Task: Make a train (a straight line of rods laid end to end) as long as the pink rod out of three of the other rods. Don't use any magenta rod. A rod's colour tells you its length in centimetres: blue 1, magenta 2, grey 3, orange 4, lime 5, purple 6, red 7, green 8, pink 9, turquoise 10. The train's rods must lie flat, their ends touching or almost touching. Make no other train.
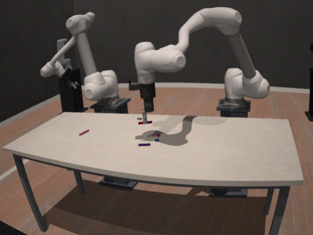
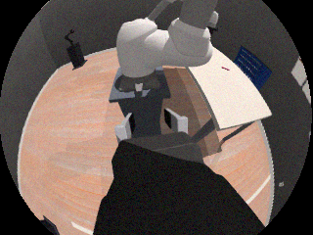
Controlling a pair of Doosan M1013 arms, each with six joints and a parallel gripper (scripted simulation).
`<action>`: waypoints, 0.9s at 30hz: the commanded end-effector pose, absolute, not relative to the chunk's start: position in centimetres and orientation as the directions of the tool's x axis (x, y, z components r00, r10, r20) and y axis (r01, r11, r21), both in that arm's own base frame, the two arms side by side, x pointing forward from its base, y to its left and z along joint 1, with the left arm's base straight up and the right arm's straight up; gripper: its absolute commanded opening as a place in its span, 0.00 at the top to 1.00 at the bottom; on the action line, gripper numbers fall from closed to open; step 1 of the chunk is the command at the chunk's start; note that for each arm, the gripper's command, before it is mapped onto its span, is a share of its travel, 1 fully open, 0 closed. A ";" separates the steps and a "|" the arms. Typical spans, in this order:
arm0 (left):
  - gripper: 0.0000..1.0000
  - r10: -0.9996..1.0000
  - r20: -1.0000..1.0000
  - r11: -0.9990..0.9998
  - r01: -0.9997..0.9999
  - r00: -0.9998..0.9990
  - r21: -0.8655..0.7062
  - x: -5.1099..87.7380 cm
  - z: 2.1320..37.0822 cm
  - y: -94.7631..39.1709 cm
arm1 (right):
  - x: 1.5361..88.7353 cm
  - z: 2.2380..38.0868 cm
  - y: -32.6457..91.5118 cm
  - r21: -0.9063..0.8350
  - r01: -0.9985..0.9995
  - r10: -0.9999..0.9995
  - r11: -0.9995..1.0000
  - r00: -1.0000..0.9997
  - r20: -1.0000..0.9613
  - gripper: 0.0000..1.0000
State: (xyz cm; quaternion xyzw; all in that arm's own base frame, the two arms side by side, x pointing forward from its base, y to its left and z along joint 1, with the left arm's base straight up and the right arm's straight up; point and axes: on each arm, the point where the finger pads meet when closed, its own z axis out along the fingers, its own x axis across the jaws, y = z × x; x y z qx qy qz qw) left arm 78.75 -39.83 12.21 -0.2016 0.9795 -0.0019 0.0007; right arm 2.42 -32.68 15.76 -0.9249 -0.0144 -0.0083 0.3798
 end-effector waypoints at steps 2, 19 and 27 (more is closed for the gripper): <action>0.76 -0.401 -0.002 0.916 -0.401 -0.916 0.002 78.7 11.3 -39.4 | 2.5 15.9 -32.4 -0.706 0.036 0.013 -0.707 0.999 0.038 0.00; 0.76 -0.401 -0.001 0.916 -0.401 -0.916 0.003 78.6 5.5 -39.4 | 2.5 15.9 -32.4 -0.706 0.036 0.013 -0.707 0.999 0.038 0.00; 0.76 -0.401 -0.001 0.916 -0.401 -0.916 0.002 78.6 3.6 -39.4 | 2.5 15.9 -32.4 -0.706 0.036 0.013 -0.707 0.999 0.038 0.00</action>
